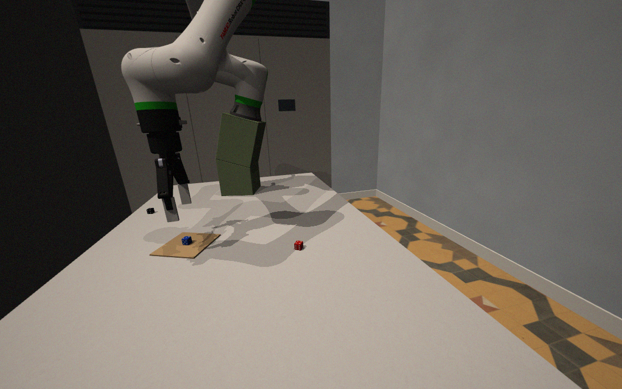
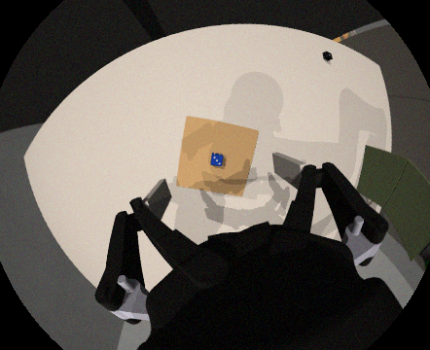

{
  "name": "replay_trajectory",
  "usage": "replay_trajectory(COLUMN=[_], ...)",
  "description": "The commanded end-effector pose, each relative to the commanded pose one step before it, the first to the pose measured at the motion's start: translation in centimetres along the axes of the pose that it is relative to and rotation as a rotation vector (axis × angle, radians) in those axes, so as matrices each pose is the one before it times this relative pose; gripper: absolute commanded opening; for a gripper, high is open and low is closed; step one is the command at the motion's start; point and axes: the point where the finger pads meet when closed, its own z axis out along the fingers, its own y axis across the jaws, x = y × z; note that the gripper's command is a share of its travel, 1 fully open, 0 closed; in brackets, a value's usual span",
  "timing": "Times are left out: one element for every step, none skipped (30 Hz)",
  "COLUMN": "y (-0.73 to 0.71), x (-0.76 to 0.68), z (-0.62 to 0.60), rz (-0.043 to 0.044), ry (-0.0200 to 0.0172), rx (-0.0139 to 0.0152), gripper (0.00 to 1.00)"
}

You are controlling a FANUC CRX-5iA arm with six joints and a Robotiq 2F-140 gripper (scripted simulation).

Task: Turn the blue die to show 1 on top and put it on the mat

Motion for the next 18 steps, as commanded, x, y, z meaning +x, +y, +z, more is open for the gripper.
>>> replay_trajectory(y=[-0.018,0.0,0.0,0.002,0.001,0.001,0.001,0.001,0.001,0.0,0.0,0.0,0.0,0.0,0.0,0.0,0.0,0.0], x=[0.015,0.0,0.0,0.0,0.0,0.0,0.0,0.0,0.0,0.0,0.0,0.0,0.0,0.0,0.0,0.0,0.0,0.0], z=[0.039,0.0,0.0,0.018,0.016,0.013,0.011,0.009,0.007,0.005,0.004,0.002,0.001,0.0,0.0,0.0,0.0,0.0], rz=[0.15852,0.0,0.0,0.04482,0.03907,0.0334,0.02791,0.02266,0.01773,0.01322,0.00922,0.00581,0.00309,0.00118,0.00017,0.0,0.0,0.0], ry=[0.01201,0.0,0.0,0.0,0.0,0.0,0.0,0.0,0.0,0.0,0.0,0.0,0.0,0.0,0.0,0.0,0.0,0.0], rx=[-0.00926,0.0,0.0,0.0,0.0,0.0,0.0,0.0,0.0,0.0,0.0,0.0,0.0,0.0,0.0,0.0,0.0,0.0], gripper=[1.0,1.0,1.0,1.0,1.0,1.0,1.0,1.0,1.0,1.0,1.0,1.0,1.0,1.0,1.0,0.29,0.29,0.29])
